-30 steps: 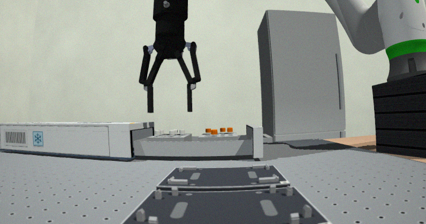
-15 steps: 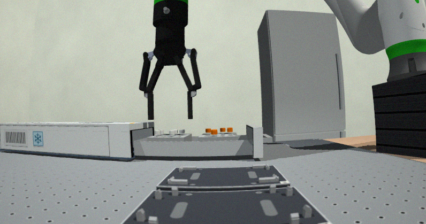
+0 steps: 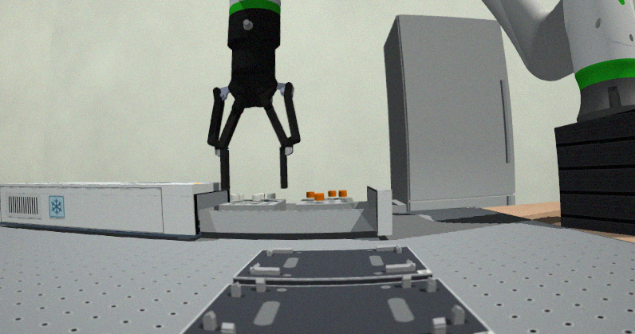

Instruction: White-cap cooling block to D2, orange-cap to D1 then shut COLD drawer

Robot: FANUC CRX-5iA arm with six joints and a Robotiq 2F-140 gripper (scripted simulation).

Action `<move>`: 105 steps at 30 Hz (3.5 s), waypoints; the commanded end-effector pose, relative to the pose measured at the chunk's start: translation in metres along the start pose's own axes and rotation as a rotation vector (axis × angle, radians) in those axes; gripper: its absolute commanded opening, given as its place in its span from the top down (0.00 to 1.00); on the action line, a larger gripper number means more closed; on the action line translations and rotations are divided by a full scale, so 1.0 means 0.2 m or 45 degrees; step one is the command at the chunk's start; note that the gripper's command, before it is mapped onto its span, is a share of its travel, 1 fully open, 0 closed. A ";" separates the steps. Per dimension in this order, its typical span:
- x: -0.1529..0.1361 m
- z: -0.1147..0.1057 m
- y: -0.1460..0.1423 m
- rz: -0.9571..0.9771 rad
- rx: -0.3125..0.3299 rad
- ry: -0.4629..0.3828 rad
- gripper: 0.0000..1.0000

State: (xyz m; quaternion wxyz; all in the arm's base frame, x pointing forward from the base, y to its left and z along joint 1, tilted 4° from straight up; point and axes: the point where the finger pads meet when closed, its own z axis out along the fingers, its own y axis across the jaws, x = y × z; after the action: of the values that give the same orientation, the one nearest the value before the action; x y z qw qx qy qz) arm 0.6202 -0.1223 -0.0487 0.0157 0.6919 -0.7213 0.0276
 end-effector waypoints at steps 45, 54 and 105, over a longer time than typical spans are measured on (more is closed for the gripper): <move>0.00 0.16 0.00 0.000 0.003 0.000 0.34; 0.00 0.16 0.00 0.000 0.003 0.001 0.46; 0.00 0.16 0.00 0.000 0.003 0.001 0.90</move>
State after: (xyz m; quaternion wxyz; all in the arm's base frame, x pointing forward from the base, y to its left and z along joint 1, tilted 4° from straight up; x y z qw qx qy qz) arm 0.6207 -0.1244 -0.0823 0.0156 0.6919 -0.7213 0.0278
